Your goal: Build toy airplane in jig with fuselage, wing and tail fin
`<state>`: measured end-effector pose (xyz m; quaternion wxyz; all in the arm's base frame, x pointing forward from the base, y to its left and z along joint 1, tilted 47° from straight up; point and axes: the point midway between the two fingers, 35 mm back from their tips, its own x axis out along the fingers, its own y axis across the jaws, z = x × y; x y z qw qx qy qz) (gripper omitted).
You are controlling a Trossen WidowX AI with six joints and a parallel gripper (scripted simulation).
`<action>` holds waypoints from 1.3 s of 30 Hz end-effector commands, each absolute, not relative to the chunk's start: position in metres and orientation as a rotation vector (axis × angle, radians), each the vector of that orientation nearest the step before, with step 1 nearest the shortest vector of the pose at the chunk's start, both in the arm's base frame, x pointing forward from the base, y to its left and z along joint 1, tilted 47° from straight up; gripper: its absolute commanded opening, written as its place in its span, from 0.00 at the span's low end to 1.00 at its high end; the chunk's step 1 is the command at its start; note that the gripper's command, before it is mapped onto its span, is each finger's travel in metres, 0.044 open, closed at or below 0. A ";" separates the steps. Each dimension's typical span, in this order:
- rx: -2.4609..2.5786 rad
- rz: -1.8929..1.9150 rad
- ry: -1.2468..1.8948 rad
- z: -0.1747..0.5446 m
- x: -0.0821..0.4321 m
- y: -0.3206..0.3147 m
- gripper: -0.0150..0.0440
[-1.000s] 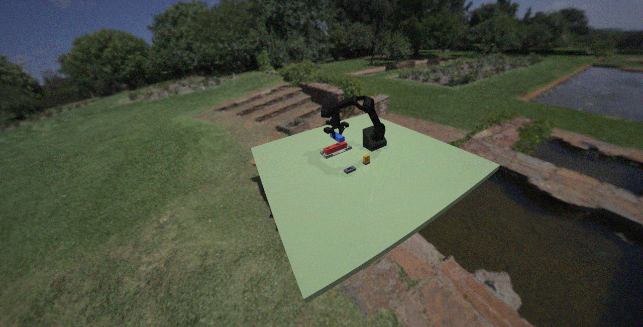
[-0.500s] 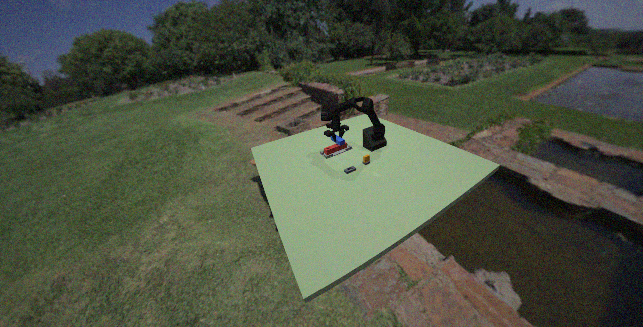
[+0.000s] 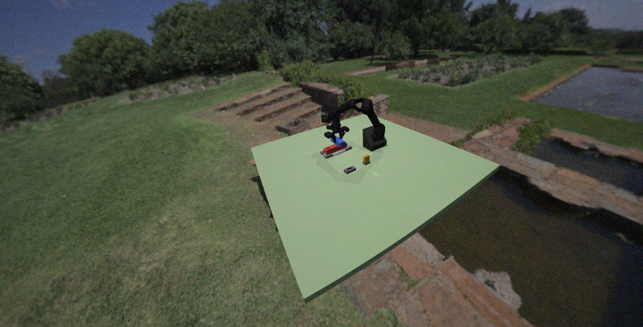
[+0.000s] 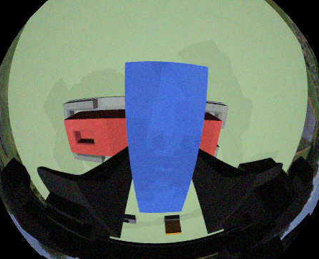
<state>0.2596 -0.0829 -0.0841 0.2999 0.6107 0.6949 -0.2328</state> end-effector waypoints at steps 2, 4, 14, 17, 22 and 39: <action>1.620 -0.617 1.844 -0.084 0.260 -0.083 0.39; 1.620 -0.617 1.844 -0.084 0.260 -0.083 0.31; 1.620 -0.617 1.844 -0.084 0.260 -0.083 0.75; 1.620 -0.617 1.844 -0.084 0.260 -0.083 0.88; 1.620 -0.617 1.844 -0.084 0.260 -0.083 1.00; 1.616 -0.609 1.843 -0.026 0.268 -0.147 1.00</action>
